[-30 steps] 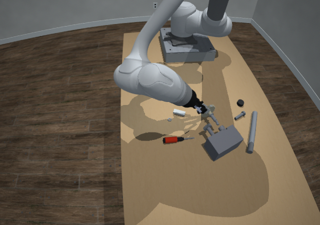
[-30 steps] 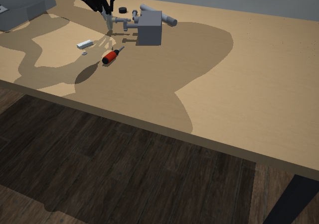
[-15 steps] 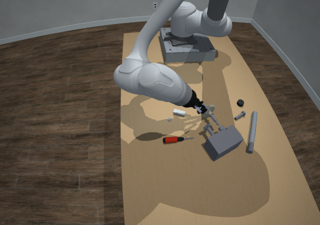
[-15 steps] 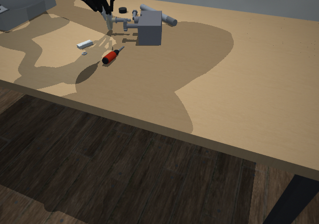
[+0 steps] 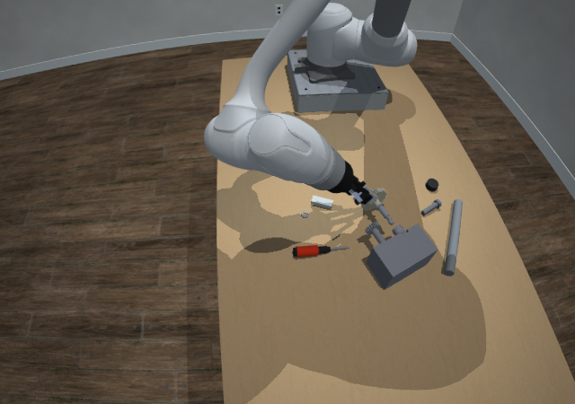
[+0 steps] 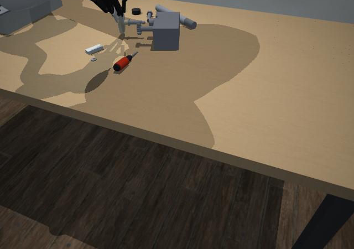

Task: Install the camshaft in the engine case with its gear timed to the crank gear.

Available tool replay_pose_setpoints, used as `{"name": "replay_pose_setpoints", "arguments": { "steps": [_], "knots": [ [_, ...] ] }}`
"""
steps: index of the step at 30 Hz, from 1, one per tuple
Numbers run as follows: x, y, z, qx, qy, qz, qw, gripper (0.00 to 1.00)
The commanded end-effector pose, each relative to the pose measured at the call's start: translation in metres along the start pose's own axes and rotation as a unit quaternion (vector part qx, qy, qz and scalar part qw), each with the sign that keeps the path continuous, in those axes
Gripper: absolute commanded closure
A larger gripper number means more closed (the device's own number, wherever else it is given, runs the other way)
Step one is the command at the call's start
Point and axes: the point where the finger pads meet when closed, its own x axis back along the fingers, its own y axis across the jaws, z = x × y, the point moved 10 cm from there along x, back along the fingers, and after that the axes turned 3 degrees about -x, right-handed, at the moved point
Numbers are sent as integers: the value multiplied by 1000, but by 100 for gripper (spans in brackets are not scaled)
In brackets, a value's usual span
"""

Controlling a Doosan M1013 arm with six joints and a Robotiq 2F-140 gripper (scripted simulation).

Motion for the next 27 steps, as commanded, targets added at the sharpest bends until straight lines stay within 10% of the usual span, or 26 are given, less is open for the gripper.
{"name": "replay_pose_setpoints", "arguments": {
  "steps": [1,27],
  "knots": [
    [-4,-1,0,1,-3,2,1000,95],
    [-4,-7,-1,2,-3,1,1000,95]
  ]
}}
